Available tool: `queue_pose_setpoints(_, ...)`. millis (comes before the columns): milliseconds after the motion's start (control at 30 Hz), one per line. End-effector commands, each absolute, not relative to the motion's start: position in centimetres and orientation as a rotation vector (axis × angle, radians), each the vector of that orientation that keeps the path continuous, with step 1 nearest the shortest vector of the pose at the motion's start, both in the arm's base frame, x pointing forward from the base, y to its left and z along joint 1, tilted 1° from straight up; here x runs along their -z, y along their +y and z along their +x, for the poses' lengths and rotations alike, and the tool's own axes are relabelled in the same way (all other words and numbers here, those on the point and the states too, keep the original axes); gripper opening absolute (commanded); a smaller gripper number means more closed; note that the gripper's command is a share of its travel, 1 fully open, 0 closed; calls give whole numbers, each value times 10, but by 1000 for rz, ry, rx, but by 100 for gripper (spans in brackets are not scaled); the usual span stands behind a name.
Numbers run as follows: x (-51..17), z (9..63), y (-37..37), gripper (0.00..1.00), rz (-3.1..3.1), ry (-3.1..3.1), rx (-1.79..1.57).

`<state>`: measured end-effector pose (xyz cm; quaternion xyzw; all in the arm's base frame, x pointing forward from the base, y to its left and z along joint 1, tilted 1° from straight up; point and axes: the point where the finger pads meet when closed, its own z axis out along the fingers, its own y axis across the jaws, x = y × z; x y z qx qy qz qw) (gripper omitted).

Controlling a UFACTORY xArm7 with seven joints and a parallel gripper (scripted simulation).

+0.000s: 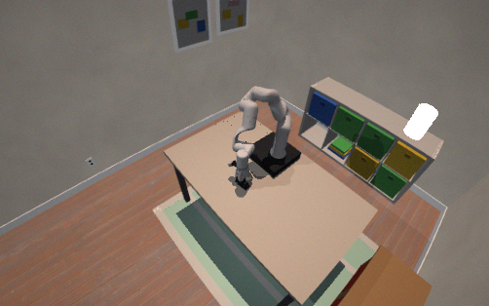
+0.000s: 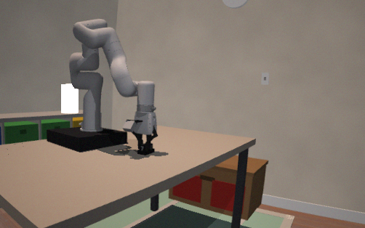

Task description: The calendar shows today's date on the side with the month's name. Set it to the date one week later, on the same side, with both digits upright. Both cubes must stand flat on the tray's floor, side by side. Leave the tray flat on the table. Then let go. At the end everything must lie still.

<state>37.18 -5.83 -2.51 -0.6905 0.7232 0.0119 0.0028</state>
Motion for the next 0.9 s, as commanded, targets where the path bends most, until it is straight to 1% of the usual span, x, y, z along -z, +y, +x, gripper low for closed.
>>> queue_pose_setpoints(0,10,374,-59,29,-2165,2267,-32)
queue_pose_setpoints(300,-53,374,-60,29,-2165,2267,-32)
queue_pose_setpoints(400,-53,374,-60,29,-2165,2267,-32)
queue_pose_setpoints(567,-72,374,-61,29,-2165,2267,-32)
queue_pose_setpoints(867,-74,374,-61,29,-2165,2267,-32)
